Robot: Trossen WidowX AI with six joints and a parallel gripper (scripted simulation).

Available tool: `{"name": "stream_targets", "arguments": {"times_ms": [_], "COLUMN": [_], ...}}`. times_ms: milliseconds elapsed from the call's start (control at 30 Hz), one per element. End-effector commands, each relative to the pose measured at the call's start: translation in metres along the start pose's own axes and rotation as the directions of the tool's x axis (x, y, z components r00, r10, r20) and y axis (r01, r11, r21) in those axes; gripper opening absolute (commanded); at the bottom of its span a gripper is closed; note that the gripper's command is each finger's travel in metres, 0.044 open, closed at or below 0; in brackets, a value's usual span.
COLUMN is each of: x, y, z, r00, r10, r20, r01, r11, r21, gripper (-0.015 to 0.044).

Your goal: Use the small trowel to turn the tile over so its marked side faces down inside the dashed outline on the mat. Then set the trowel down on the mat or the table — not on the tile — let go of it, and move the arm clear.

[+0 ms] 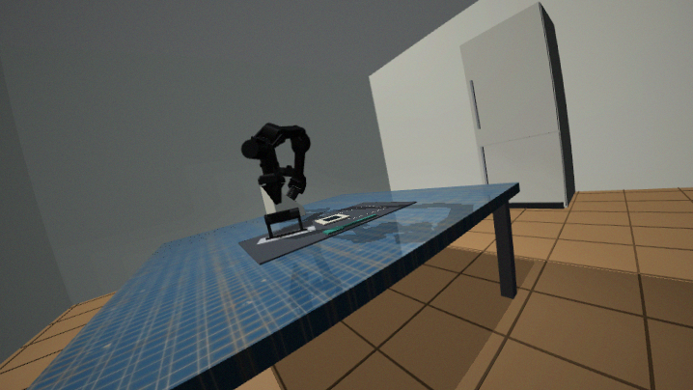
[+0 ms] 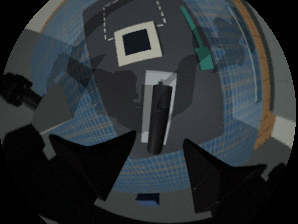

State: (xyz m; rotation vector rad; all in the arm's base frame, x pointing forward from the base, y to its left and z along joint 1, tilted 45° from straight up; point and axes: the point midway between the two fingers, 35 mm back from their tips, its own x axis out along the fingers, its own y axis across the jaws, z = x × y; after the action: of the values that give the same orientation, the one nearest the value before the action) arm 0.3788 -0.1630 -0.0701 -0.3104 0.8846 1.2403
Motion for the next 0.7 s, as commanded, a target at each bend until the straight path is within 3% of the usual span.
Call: {"name": "stream_targets", "arguments": {"times_ms": [0, 333, 667], "x": [0.0, 0.007, 0.013], "y": [-0.001, -0.008, -0.014], "z": [-0.001, -0.007, -0.011], "r00": [1.0, 0.994, 0.979], "r10": [-0.018, -0.1, -0.193], "r20": [-0.013, -0.045, -0.071], "r01": [0.018, 0.109, 0.196], "r11": [0.998, 0.938, 0.778], "r21": [0.057, 0.33, 0.597], "gripper": [0.03, 0.03, 0.03]}}
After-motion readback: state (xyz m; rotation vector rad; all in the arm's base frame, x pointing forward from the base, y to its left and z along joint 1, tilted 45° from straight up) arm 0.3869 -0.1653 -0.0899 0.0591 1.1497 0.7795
